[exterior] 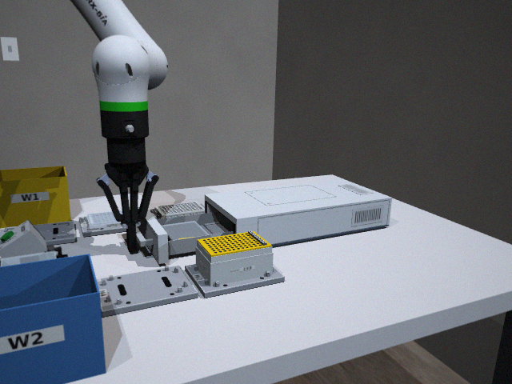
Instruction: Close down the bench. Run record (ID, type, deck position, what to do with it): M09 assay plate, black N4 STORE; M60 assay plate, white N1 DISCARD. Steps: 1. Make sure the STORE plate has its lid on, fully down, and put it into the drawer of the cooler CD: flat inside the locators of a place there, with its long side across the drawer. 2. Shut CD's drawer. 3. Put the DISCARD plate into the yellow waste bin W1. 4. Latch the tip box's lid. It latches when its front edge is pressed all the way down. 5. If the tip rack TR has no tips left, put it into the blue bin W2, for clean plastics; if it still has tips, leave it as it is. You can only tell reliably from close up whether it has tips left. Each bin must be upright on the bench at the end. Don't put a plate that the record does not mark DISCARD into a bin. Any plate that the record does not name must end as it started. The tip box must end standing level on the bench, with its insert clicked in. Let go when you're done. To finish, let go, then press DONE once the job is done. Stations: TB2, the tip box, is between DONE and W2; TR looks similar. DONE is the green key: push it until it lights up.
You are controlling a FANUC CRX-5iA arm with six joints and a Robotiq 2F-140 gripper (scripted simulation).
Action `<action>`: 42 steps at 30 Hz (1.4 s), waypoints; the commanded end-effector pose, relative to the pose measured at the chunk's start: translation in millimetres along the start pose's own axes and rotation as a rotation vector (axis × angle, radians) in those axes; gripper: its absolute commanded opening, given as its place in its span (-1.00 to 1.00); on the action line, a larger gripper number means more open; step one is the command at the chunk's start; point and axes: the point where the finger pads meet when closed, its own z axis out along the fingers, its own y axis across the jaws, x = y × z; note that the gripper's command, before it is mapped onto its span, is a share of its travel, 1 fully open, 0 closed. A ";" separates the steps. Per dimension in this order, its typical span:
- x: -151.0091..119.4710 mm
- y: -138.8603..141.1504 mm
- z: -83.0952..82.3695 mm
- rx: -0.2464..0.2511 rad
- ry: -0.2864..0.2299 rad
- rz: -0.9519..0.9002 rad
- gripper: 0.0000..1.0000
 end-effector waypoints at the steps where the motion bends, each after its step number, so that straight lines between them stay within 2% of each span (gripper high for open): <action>1: -0.2 5.3 -0.7 -0.001 0.000 0.000 -0.80; 42: -0.2 51.3 -0.8 -0.002 0.000 0.000 -0.80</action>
